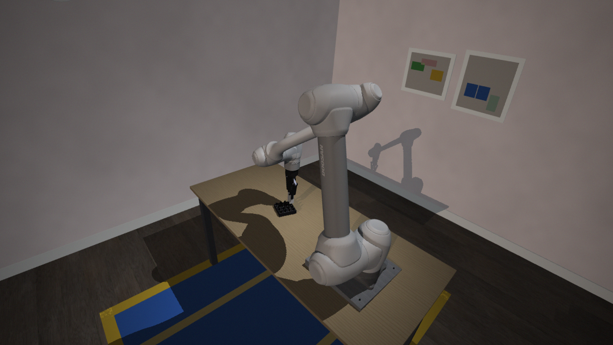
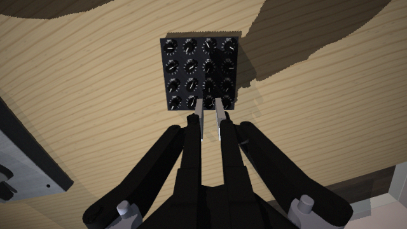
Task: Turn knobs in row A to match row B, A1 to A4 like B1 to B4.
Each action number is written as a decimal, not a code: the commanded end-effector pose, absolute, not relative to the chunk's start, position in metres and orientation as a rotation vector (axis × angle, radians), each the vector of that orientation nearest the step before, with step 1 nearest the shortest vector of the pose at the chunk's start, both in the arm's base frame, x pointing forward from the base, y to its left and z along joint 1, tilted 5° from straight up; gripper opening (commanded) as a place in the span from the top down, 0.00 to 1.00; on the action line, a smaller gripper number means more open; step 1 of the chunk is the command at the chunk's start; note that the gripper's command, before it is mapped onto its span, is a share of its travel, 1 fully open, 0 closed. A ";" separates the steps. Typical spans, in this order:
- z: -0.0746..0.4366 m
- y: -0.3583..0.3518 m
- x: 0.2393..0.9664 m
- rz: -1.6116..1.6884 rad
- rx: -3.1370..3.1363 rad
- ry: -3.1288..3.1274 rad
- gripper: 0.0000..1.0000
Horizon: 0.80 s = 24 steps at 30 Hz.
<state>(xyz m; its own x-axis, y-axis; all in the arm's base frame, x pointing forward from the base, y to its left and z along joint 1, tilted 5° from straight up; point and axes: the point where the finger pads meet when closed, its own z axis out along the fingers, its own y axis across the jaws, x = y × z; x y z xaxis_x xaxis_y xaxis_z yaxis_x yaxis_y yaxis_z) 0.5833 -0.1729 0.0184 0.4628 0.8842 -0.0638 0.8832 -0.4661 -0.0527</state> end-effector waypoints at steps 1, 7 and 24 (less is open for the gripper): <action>0.019 -0.173 0.583 0.128 -2.676 -1.617 0.88; 0.019 -0.173 0.583 0.128 -2.676 -1.617 0.88; 0.014 -0.173 0.583 0.128 -2.676 -1.617 0.88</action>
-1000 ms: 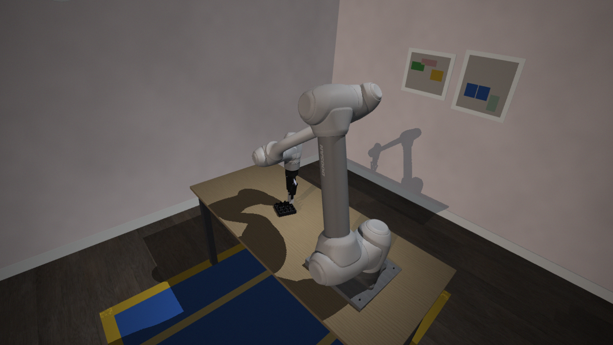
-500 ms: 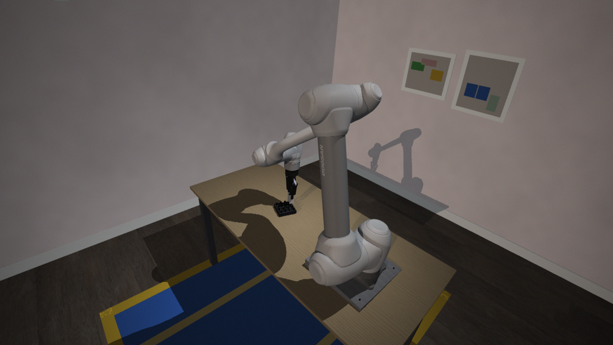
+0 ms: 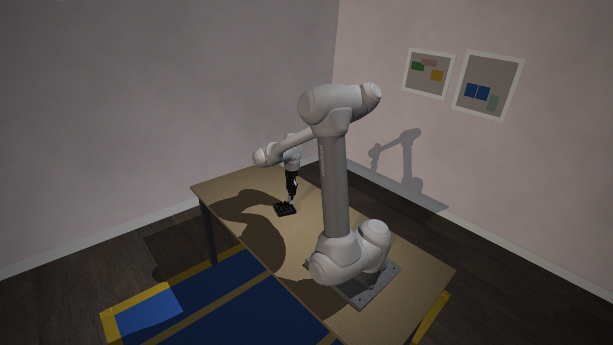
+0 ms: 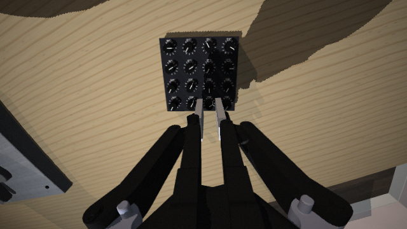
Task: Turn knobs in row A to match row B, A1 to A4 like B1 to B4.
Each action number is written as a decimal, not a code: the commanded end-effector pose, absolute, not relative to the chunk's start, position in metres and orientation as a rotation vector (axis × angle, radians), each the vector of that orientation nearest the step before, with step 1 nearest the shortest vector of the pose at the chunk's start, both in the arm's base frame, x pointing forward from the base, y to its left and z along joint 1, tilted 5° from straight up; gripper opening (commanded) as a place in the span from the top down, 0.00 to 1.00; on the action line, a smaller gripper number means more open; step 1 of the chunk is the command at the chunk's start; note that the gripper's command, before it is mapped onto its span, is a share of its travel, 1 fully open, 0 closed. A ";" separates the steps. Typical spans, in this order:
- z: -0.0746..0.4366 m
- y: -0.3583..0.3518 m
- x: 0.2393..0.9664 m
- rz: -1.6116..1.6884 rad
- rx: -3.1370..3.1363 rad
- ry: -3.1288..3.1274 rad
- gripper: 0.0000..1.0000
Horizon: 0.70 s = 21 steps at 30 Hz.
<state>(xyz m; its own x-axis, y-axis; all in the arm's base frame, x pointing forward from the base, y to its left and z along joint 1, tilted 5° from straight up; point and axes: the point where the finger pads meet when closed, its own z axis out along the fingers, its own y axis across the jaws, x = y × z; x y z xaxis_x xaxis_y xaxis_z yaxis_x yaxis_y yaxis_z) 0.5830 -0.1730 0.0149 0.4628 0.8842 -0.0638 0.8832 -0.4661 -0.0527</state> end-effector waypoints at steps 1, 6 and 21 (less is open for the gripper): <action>0.013 -0.173 0.583 0.128 -2.676 -1.617 0.88; 0.009 -0.173 0.583 0.128 -2.676 -1.617 0.88; 0.005 -0.173 0.582 0.128 -2.676 -1.617 0.88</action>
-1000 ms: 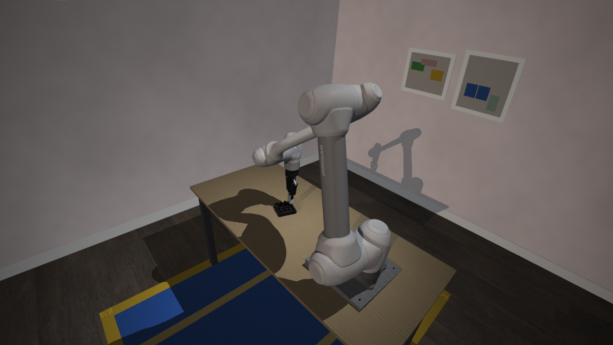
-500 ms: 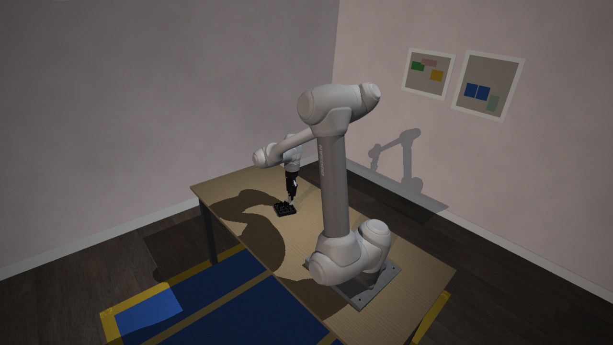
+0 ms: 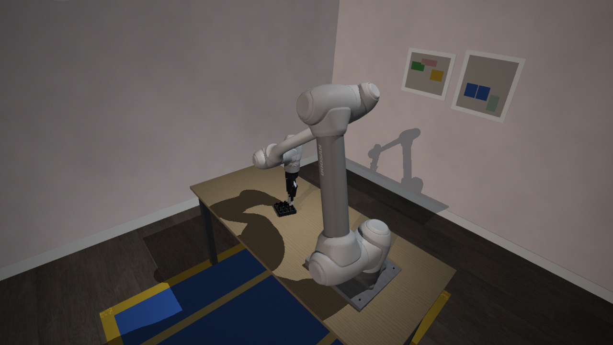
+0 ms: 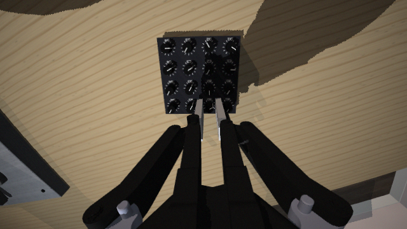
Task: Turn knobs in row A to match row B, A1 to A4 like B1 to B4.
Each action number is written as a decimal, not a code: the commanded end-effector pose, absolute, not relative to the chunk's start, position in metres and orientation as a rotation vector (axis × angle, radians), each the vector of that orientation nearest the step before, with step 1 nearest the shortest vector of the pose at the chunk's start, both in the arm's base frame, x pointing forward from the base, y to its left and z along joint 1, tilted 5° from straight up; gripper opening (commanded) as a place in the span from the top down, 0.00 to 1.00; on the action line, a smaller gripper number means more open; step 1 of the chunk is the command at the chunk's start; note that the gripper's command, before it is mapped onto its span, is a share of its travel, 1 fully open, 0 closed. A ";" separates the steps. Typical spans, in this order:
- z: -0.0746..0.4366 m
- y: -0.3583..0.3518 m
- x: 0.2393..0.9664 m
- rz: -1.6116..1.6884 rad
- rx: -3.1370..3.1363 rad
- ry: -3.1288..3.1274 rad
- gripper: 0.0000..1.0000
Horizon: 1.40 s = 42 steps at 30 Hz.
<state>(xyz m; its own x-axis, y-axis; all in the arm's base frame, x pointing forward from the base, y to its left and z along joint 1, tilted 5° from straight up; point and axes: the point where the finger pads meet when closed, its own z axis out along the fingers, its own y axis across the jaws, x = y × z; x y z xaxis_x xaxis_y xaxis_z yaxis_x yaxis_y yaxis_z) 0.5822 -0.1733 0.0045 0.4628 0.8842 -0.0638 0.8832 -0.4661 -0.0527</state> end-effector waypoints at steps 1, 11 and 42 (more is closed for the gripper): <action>0.005 -0.173 0.582 0.128 -2.676 -1.617 0.88; 0.005 -0.173 0.582 0.128 -2.676 -1.617 0.88; 0.005 -0.173 0.582 0.128 -2.676 -1.617 0.95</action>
